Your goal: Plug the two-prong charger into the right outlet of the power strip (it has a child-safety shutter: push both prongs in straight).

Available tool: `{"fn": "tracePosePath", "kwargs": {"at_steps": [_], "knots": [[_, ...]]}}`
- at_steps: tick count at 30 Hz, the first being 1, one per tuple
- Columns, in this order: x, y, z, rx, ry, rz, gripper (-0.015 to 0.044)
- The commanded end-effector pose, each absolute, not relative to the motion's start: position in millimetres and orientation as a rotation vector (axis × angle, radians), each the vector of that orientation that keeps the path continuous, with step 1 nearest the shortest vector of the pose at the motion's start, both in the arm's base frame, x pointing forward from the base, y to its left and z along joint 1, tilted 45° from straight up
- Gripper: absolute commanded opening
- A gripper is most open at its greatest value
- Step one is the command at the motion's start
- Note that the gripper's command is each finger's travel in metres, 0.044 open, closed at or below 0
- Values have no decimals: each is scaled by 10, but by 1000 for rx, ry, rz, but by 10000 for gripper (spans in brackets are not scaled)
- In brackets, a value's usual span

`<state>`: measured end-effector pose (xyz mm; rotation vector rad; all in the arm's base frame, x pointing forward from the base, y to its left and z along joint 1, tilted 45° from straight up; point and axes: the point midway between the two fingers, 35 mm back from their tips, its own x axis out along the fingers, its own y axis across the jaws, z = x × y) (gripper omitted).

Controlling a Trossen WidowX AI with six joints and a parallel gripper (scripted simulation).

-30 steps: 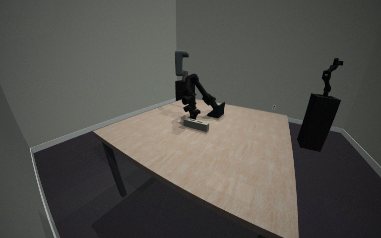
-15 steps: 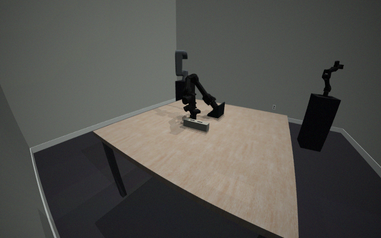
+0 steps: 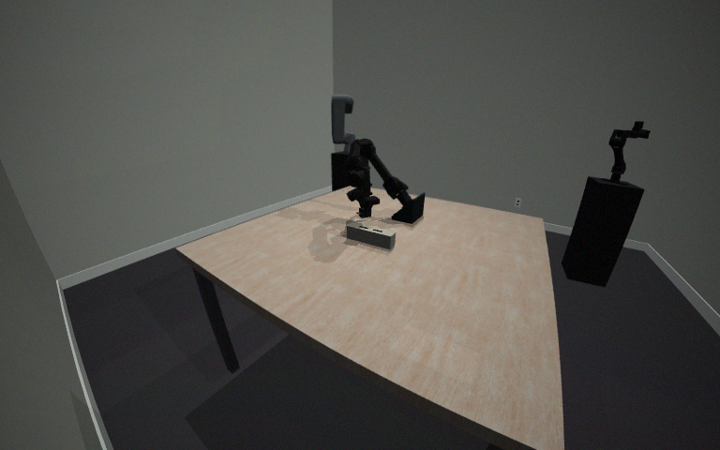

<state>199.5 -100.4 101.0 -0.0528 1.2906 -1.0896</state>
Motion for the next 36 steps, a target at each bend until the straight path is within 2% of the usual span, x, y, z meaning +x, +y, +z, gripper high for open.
{"fn": "tracePosePath", "kwargs": {"at_steps": [1, 36], "knots": [[1996, -949, 1054, -50, 1291, -1090, 0], [2106, -811, 302, -485, 1561, -736, 0]]}}
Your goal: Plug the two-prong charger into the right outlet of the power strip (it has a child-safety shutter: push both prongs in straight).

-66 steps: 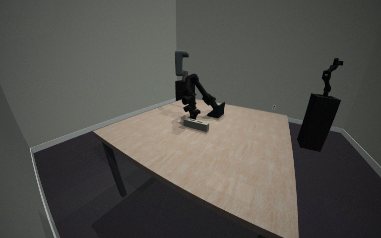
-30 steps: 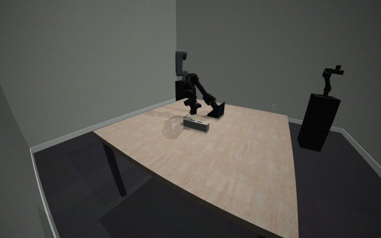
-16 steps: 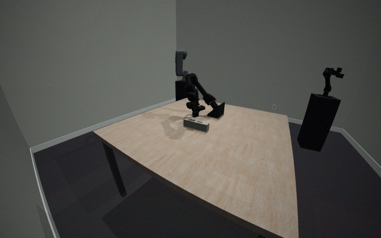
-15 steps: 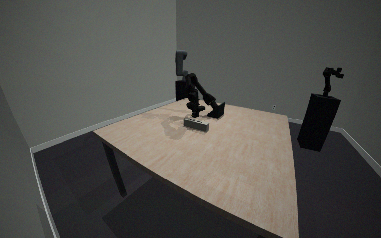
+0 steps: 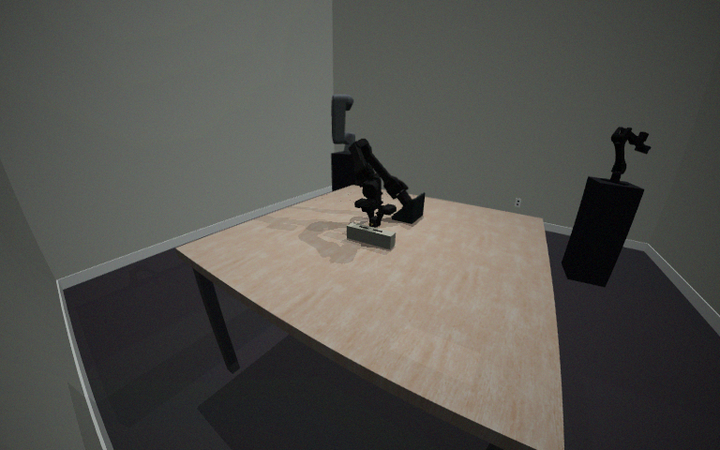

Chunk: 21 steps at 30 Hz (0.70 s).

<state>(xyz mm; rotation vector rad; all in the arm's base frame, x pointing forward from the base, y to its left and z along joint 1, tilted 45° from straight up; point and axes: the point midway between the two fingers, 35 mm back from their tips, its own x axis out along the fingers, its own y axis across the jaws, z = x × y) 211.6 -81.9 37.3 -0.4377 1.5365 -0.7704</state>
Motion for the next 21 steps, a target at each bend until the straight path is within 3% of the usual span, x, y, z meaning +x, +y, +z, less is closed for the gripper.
{"fn": "tracePosePath", "kwargs": {"at_steps": [1, 21], "knots": [[2108, -811, 302, -485, 1561, -736, 0], [2343, -815, 272, -506, 1572, -717, 0]]}}
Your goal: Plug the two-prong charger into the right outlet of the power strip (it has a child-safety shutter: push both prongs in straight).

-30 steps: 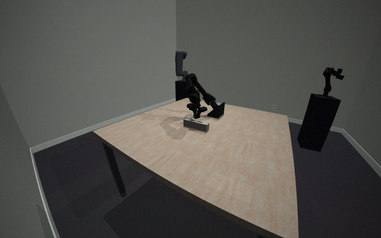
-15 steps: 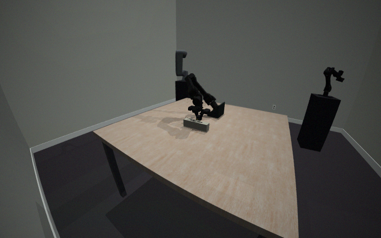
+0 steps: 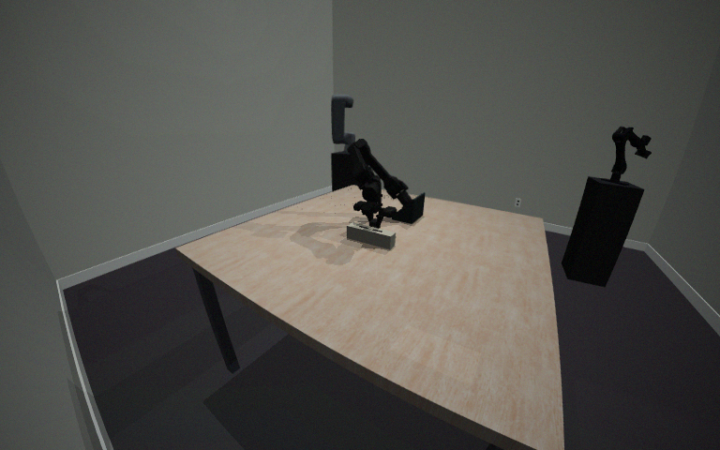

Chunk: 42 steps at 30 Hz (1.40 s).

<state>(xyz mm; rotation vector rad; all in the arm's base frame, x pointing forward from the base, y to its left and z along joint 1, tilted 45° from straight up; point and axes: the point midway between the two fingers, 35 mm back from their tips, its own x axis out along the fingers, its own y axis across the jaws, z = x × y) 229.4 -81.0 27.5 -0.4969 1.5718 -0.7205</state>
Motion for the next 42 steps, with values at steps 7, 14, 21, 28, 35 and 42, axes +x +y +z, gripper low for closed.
{"fn": "tracePosePath", "kwargs": {"at_steps": [7, 14, 21, 28, 35, 42], "knots": [[2433, -820, 257, -514, 1576, -710, 0], [2521, -827, 241, -522, 1580, -703, 0], [2600, -837, 228, -529, 1583, -696, 0], [2602, -840, 230, -529, 1583, -696, 0], [2610, -842, 231, -529, 1583, -696, 0], [2630, -846, 233, -529, 1583, -696, 0]]}}
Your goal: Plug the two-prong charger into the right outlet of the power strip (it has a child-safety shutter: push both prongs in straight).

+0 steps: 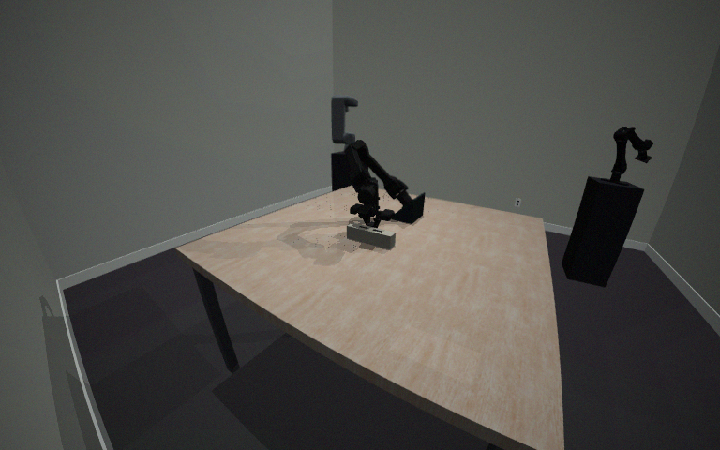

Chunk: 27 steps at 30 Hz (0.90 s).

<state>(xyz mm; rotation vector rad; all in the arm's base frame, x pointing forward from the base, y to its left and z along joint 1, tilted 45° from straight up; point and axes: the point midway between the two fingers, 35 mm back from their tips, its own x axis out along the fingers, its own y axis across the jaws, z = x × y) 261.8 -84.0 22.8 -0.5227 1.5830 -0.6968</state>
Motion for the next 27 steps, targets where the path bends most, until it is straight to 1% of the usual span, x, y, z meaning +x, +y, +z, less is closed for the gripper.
{"fn": "tracePosePath", "kwargs": {"at_steps": [1, 27], "knots": [[2633, -846, 233, -529, 1583, -696, 0], [2691, -852, 234, -529, 1583, -696, 0]]}}
